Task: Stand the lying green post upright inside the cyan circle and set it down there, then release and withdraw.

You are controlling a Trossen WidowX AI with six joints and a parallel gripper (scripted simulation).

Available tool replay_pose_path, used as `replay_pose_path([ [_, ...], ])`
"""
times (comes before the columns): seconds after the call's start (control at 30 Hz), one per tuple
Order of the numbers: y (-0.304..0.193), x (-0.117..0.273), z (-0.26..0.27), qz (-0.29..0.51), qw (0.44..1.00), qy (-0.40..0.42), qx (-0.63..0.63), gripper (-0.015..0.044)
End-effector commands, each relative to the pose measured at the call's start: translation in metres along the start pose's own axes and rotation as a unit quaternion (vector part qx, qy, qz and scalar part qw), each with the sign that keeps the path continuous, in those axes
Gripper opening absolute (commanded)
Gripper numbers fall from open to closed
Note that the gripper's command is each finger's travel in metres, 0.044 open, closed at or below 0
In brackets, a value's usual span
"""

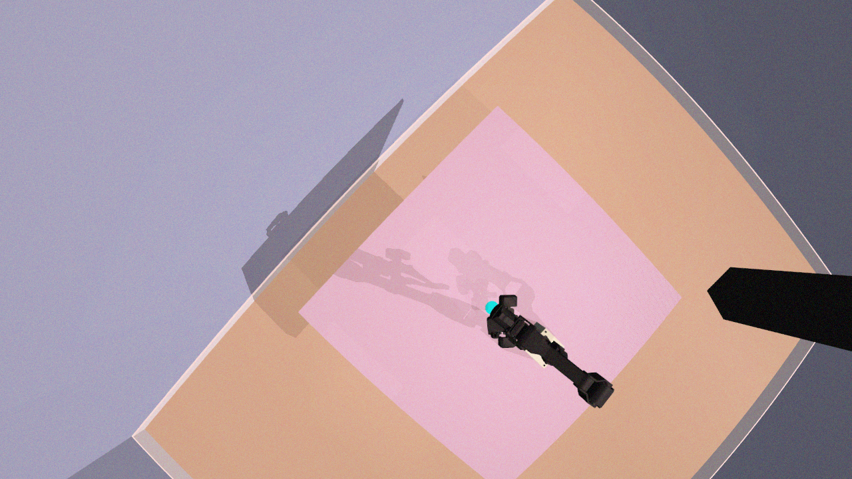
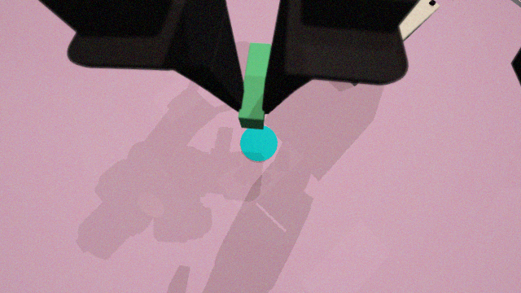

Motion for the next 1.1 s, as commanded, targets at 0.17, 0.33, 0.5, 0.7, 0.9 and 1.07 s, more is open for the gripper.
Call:
replay_pose_path([
  [0.17, 0.002, -0.008, -0.002, -0.031, 0.999, 0.015, -0.008, 0.0023],
  [0.33, 0.003, -0.012, -0.004, -0.049, 0.998, 0.022, -0.014, 0.0023],
  [0.5, 0.004, -0.015, -0.005, -0.067, 0.997, 0.029, -0.020, 0.0023],
  [0.7, 0.005, -0.019, -0.007, -0.088, 0.995, 0.037, -0.026, 0.0023],
  [0.9, 0.006, -0.023, -0.009, -0.110, 0.992, 0.044, -0.032, 0.0023],
  [1.07, 0.006, -0.026, -0.011, -0.129, 0.990, 0.049, -0.037, 0.0023],
])
Point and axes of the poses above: the point midway between the two fingers, 35 mm back from their tips, its own x axis back along the fingers, its own z axis across the jaws, y = z × x, the point moved 1 cm from there along x, back along the fingers, and after that the axes turned 2 degrees about -x, right-handed, at the moved point
